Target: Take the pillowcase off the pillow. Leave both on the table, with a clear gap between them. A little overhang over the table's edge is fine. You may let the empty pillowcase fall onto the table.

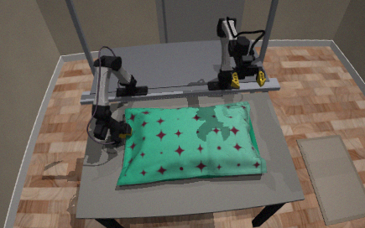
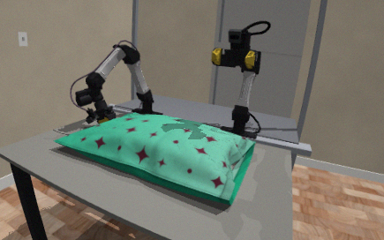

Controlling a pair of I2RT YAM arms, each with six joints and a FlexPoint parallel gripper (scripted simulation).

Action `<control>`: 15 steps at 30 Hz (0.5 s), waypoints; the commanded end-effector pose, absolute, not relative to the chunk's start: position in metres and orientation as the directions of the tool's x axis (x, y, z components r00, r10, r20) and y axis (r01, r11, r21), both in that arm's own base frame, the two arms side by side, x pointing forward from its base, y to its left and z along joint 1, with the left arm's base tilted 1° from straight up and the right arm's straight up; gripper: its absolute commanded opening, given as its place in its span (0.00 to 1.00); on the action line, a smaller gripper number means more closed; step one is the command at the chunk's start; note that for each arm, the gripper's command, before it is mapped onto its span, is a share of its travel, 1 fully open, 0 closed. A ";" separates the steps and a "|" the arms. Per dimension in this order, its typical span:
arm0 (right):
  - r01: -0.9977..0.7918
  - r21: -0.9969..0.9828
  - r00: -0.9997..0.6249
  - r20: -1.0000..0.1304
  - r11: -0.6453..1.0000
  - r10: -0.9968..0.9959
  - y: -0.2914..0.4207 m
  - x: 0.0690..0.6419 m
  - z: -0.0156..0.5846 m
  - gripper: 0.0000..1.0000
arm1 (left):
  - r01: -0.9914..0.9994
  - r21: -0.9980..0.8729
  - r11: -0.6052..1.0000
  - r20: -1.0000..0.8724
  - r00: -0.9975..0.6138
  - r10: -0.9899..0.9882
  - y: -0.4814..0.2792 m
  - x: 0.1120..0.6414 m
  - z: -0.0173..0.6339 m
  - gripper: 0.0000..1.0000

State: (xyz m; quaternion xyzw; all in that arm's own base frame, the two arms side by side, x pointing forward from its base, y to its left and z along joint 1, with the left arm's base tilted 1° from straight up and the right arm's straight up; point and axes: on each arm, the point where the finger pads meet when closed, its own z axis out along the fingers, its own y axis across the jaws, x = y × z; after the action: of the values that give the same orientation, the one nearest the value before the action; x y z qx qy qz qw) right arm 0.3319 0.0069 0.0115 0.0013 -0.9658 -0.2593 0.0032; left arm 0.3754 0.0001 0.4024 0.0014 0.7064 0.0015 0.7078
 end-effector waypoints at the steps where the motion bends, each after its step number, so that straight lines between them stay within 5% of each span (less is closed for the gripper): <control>1: 0.003 0.508 -1.000 -0.014 0.862 0.011 0.007 0.334 0.015 0.36 | 0.018 -0.002 1.000 -0.999 0.038 -0.003 -0.004 0.373 0.420 1.00; 15: 0.001 0.506 -1.000 -0.014 0.862 0.010 0.007 0.334 0.015 0.15 | 0.018 -0.002 1.000 -0.999 0.038 -0.003 -0.004 0.373 0.420 1.00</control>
State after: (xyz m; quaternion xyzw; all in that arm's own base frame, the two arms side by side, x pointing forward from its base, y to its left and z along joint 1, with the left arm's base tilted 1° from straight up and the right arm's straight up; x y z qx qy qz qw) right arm 0.3329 0.0068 0.0114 0.0014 -0.9659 -0.2591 0.0013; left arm 0.3754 0.0001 0.4024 0.0014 0.7064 0.0015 0.7078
